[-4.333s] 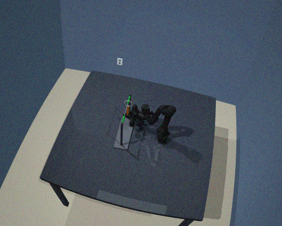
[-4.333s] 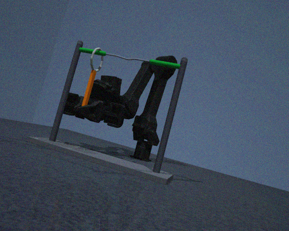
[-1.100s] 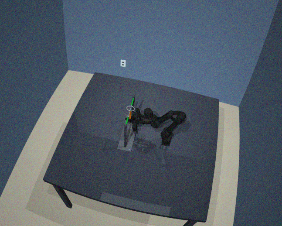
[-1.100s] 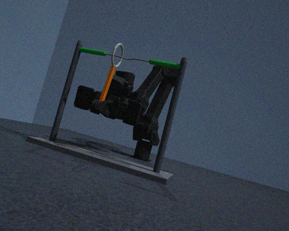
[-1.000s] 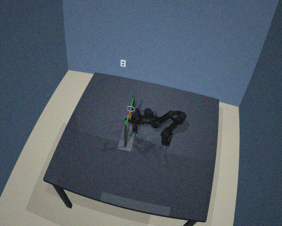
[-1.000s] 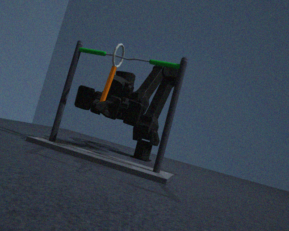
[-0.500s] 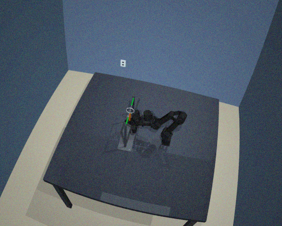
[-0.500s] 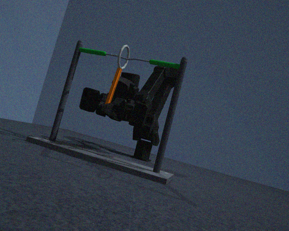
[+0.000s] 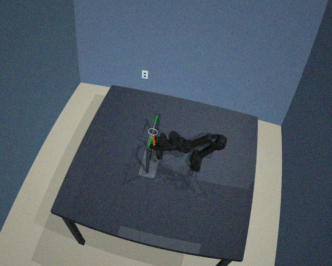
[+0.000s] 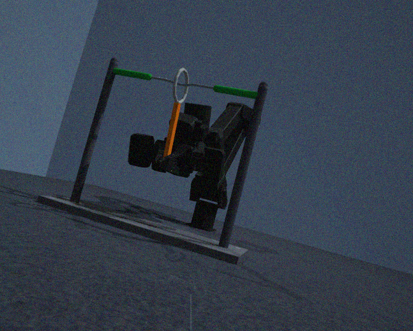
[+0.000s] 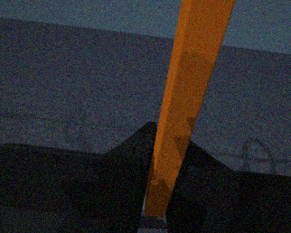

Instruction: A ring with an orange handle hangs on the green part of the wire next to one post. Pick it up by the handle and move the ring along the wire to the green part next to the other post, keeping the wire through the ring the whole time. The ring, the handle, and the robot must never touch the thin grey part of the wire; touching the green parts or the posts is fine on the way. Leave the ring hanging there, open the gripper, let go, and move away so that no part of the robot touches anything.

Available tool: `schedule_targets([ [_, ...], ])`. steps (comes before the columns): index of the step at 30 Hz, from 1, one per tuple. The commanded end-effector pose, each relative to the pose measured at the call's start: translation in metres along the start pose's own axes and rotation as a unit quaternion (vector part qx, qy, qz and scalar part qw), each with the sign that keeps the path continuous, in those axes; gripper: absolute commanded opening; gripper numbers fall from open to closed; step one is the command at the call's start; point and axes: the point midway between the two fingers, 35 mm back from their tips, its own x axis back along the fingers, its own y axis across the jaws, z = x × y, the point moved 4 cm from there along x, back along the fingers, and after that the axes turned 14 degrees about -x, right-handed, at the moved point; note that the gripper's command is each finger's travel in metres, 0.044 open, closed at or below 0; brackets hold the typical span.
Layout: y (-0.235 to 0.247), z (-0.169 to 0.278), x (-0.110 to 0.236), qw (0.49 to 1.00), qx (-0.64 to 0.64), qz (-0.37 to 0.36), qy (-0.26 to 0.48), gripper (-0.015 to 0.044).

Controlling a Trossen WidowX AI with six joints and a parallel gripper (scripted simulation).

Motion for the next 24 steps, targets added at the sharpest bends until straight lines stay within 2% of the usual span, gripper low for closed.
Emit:
schedule_targets([
  [1, 0.009, -0.002, 0.006, 1.000, -0.015, 0.006, 0.016, -0.0150],
  [24, 0.034, 0.001, 0.009, 0.999, -0.016, 0.008, 0.028, -0.0150],
])
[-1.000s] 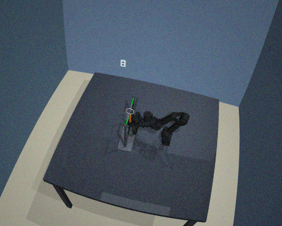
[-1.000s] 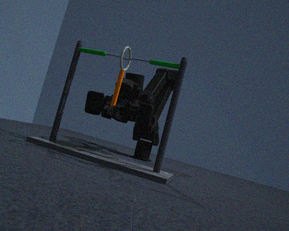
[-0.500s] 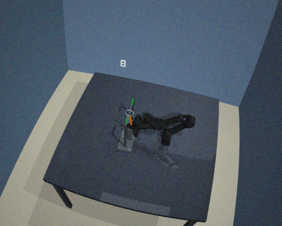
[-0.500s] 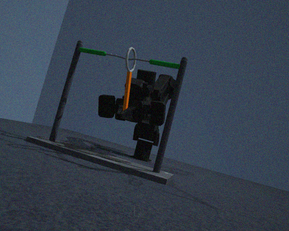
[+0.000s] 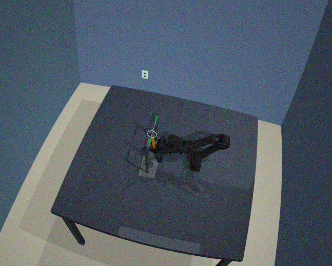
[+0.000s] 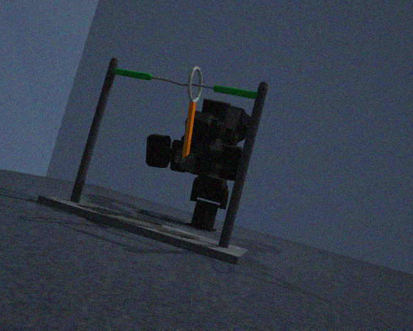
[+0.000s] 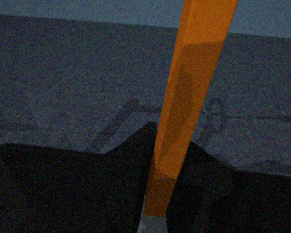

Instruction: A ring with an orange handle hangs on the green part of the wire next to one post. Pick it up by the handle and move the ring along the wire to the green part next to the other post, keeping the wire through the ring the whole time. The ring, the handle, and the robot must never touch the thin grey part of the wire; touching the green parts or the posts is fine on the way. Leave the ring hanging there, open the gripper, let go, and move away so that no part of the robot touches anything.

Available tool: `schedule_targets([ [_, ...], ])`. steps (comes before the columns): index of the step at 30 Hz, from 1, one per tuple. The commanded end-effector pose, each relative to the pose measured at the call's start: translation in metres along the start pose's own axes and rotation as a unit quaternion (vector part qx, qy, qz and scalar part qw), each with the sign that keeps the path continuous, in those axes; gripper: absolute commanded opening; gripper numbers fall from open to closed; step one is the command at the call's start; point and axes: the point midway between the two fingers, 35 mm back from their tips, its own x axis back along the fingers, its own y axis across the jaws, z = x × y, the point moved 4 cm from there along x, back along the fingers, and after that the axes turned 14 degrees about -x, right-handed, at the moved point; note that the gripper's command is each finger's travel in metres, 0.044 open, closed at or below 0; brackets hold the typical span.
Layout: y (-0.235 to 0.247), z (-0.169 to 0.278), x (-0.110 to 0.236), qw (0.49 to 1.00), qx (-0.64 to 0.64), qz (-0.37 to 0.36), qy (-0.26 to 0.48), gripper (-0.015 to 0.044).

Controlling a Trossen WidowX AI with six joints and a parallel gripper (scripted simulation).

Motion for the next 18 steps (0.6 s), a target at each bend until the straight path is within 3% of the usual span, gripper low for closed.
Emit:
schedule_targets([
  [1, 0.001, 0.000, 0.000, 1.000, 0.010, 0.001, -0.001, -0.0150],
  [18, 0.012, 0.004, 0.000, 0.999, 0.033, -0.001, -0.001, -0.0150],
])
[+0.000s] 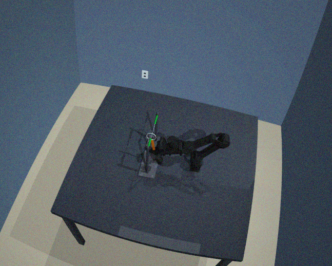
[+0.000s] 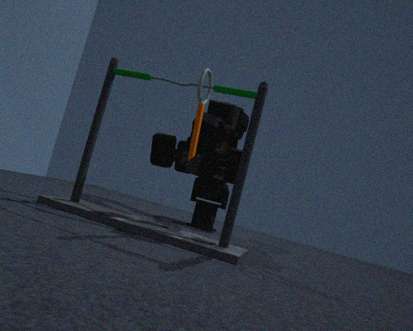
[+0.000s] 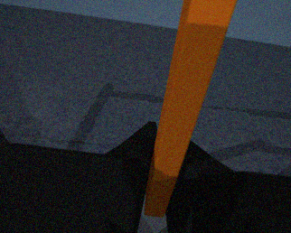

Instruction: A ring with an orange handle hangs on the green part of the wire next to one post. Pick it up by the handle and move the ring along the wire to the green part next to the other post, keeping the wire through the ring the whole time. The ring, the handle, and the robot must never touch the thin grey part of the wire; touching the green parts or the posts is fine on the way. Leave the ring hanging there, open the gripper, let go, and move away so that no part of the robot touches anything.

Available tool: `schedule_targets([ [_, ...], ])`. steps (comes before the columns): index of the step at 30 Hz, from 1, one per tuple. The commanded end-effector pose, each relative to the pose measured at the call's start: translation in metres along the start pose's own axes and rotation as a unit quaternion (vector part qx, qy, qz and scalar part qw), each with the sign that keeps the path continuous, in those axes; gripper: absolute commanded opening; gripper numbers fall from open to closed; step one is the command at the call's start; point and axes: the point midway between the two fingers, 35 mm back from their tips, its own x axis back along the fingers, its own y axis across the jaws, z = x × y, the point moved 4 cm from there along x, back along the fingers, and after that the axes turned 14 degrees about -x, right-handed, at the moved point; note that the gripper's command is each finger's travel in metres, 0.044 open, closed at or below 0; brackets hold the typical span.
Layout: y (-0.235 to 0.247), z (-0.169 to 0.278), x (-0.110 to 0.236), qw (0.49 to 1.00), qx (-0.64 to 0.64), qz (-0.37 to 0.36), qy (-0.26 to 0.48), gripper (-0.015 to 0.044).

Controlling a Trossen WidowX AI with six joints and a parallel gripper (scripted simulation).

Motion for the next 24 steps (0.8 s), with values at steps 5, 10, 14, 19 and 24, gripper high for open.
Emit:
schedule_targets([
  [5, 0.007, 0.001, 0.000, 1.000, 0.004, 0.000, -0.002, -0.0150],
  [10, 0.012, 0.002, 0.000, 1.000, 0.004, -0.001, -0.003, -0.0150],
  [14, 0.015, 0.003, 0.000, 1.000, 0.004, -0.001, -0.003, -0.0150],
  [19, 0.020, 0.005, 0.000, 1.000, 0.003, -0.002, -0.003, -0.0150],
  [24, 0.025, 0.006, 0.000, 1.000, 0.003, -0.003, -0.003, -0.0150],
])
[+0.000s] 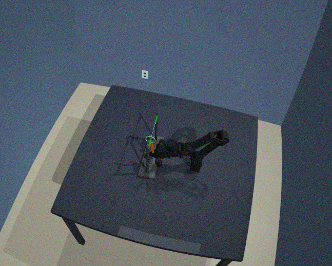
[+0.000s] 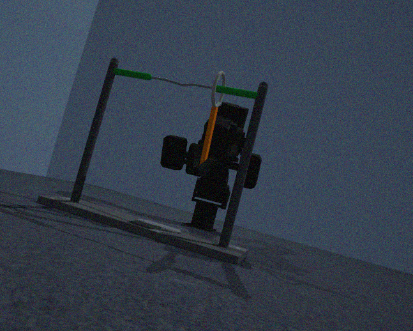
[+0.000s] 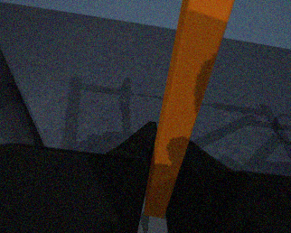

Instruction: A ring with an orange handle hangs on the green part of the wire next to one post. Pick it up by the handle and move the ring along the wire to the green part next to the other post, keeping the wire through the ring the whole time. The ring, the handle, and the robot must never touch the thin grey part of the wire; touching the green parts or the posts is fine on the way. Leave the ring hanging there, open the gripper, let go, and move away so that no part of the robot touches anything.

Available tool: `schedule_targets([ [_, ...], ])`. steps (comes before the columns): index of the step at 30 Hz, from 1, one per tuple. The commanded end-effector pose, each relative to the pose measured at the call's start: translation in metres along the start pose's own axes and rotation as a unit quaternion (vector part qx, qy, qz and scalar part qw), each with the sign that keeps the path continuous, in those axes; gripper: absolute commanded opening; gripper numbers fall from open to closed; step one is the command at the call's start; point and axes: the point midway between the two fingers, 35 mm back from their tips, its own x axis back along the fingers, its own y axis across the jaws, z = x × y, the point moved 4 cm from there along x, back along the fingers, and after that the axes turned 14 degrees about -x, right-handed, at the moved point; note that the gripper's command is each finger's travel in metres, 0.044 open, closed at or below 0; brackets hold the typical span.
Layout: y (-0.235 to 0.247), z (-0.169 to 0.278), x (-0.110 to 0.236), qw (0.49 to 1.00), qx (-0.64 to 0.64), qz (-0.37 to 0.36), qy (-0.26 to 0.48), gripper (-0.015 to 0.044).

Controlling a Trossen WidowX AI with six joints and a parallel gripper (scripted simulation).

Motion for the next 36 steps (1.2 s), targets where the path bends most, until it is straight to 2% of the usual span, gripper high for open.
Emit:
schedule_targets([
  [1, 0.004, 0.000, 0.000, 1.000, -0.002, 0.000, -0.002, -0.0150],
  [36, 0.005, 0.020, -0.007, 1.000, -0.002, -0.001, -0.003, -0.0150],
])
